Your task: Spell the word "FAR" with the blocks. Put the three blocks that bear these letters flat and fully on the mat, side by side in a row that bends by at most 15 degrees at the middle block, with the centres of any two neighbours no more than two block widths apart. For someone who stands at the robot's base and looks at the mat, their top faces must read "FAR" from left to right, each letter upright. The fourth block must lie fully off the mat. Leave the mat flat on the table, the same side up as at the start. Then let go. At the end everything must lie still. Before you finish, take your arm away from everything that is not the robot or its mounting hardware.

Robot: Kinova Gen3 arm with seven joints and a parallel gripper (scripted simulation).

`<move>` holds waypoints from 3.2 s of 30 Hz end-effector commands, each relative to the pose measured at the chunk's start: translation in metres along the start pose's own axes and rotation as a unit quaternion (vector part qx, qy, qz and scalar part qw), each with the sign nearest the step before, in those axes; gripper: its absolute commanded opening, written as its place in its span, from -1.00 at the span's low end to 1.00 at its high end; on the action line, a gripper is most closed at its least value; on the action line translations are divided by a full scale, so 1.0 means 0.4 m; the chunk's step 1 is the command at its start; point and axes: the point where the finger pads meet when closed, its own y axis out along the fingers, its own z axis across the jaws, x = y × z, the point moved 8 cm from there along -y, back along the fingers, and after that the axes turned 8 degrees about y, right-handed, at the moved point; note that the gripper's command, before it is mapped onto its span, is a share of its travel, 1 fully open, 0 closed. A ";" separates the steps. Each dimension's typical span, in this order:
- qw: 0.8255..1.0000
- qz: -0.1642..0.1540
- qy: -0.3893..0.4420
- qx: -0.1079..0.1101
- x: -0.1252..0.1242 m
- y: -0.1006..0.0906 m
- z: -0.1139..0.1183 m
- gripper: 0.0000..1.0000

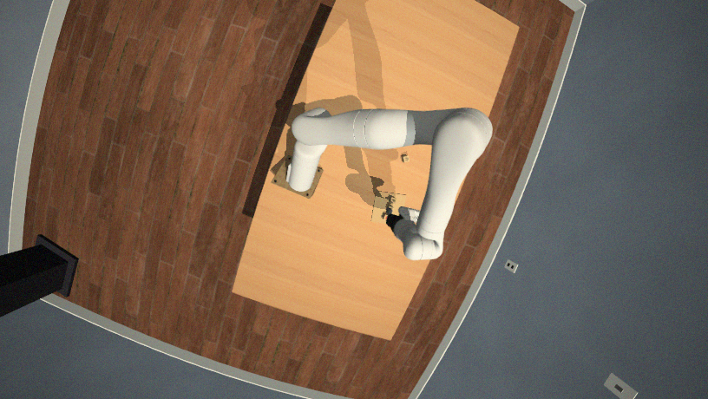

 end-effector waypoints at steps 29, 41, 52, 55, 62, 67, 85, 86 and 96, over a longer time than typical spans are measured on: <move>1.000 0.000 -0.002 0.001 0.000 0.099 0.000 1.00; 1.000 0.000 -0.002 0.001 0.000 0.127 0.000 1.00; 1.000 0.000 -0.002 0.001 0.000 0.131 0.000 1.00; 1.000 0.000 -0.002 0.001 0.000 0.131 0.000 1.00; 1.000 0.000 -0.002 0.001 0.000 0.131 0.000 1.00; 1.000 0.000 -0.002 0.001 0.000 0.131 0.000 1.00; 1.000 0.000 -0.002 0.001 0.000 0.131 0.000 1.00; 1.000 0.000 -0.002 0.001 0.000 0.131 0.000 1.00; 1.000 -0.001 -0.003 0.002 0.004 0.129 0.007 1.00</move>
